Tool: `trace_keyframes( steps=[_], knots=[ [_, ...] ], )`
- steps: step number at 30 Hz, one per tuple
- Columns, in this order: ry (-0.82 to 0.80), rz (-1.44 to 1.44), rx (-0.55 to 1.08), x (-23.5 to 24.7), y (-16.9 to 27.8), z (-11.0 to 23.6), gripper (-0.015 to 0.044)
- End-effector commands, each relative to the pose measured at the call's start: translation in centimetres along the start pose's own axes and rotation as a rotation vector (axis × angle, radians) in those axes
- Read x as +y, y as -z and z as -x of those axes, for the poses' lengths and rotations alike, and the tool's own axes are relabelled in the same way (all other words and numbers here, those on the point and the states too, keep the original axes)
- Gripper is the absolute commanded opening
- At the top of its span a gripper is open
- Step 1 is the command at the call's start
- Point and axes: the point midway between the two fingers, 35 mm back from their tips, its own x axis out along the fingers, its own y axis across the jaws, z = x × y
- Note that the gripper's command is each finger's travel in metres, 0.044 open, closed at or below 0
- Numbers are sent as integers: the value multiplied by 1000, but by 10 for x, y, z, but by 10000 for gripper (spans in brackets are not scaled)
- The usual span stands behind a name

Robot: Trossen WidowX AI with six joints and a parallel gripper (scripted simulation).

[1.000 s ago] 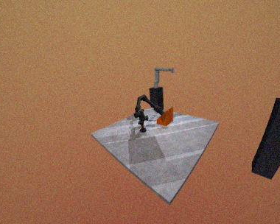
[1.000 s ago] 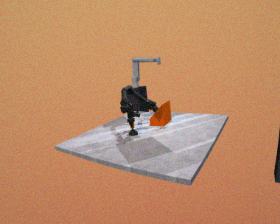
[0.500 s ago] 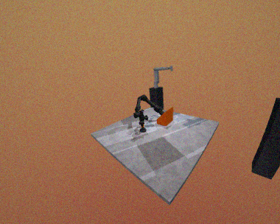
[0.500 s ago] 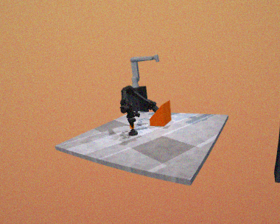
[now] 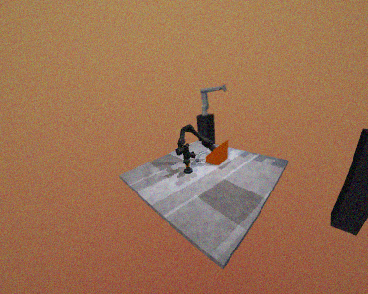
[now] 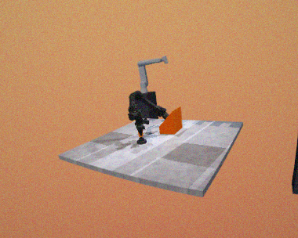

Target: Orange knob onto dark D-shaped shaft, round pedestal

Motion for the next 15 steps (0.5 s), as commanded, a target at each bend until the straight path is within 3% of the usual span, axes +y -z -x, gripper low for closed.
trace_keyframes(
  steps=[1,15],
  knots=[
    [-2,6,2,0,1,0,0],
    [-2,59,2,-1,3,4,0]
  ],
)
